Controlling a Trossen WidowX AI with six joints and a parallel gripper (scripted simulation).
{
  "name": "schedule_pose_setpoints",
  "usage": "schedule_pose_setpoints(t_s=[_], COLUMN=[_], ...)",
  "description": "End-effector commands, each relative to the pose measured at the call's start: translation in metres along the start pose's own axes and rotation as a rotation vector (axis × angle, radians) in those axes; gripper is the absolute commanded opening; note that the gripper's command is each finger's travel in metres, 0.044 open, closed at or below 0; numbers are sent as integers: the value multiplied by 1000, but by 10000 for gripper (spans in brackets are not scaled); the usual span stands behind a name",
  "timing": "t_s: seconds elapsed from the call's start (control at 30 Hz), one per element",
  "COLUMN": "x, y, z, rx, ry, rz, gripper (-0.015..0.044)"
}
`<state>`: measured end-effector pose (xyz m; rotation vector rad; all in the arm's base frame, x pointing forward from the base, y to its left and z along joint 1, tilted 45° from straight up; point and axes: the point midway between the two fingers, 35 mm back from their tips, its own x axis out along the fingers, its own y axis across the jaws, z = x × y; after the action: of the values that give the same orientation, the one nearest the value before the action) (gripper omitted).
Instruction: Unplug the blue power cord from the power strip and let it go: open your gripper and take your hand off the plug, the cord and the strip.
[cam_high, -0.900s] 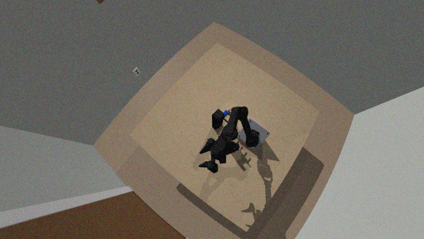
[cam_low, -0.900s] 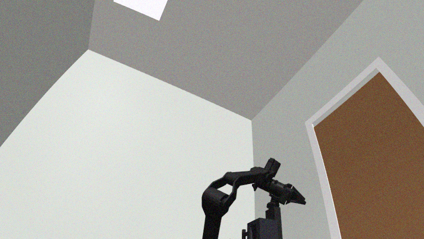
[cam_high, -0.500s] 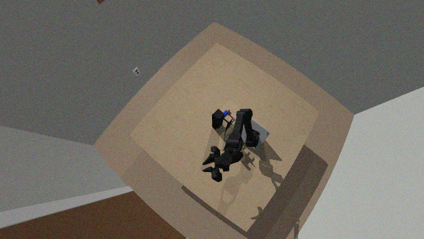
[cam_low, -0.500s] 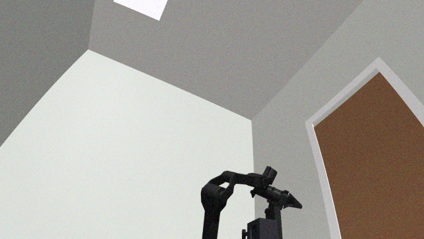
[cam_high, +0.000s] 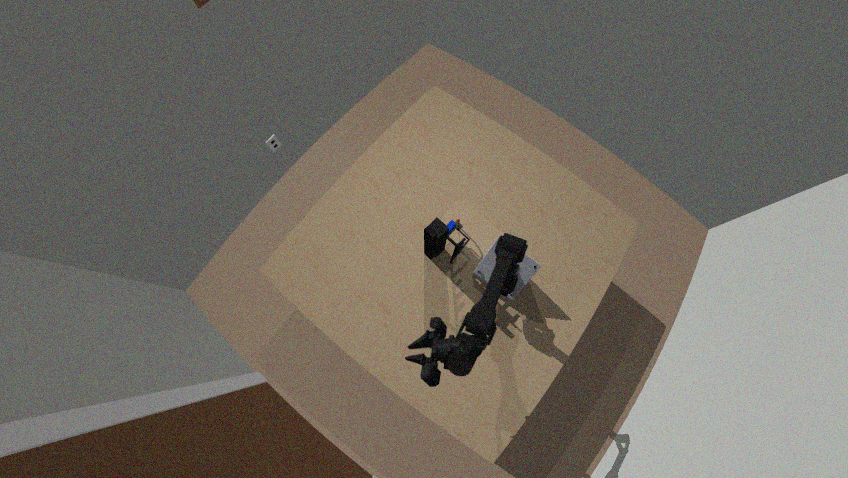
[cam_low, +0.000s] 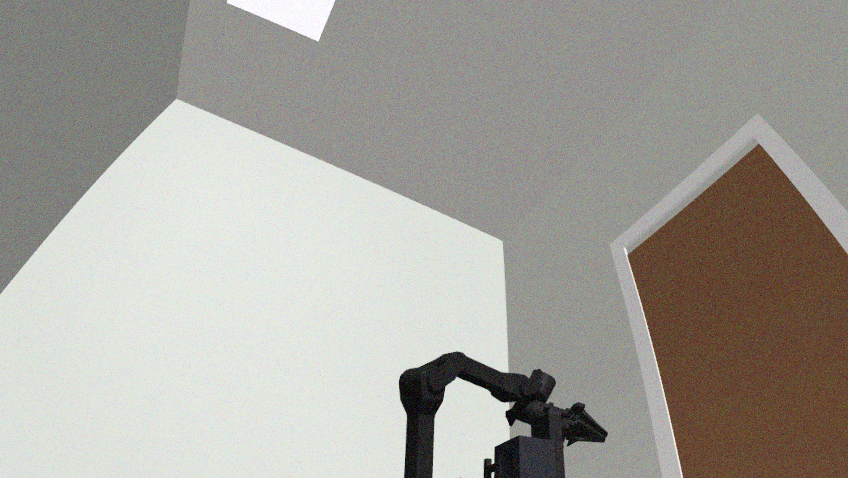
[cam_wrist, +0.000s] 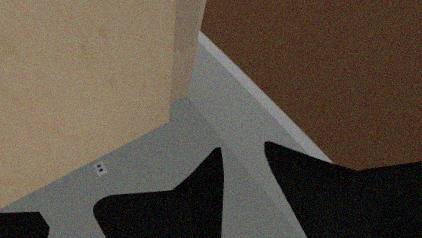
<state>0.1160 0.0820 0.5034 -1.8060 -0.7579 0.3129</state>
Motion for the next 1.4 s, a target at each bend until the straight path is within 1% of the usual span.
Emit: schedule_pose_setpoints(t_s=[0.0,0.33,0.67,1.03,1.2,1.37], x=[12,58,109,152,159,157], y=[2,23,71,155,200,247], z=[13,31,24,-17,-45,-76], rx=[42,207,418,724,885,1058], ry=[31,148,301,544,680,833], rz=[40,167,305,446,492,520], gripper=[160,160,160,160,160,160])
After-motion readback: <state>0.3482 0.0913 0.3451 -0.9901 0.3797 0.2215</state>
